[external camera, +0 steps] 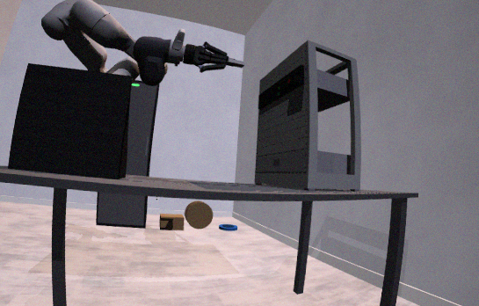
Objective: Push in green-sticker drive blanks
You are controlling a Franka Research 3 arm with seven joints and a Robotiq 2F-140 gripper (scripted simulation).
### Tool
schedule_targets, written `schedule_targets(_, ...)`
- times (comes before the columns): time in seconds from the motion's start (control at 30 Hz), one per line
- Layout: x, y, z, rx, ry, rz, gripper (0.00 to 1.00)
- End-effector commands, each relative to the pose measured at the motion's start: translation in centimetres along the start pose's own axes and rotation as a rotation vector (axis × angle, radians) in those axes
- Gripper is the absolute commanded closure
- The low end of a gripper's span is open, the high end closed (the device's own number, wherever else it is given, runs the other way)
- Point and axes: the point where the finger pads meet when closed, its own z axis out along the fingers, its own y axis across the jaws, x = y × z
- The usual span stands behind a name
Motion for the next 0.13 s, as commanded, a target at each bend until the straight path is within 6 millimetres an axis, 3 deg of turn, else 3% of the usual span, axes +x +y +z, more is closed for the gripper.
schedule_targets(0.0, -0.10, 0.06, 0.00, -0.001, -0.003, 0.002, 1.00)
schedule_targets(0.1, -0.10, 0.06, 0.00, -0.001, -0.003, 0.002, 1.00)
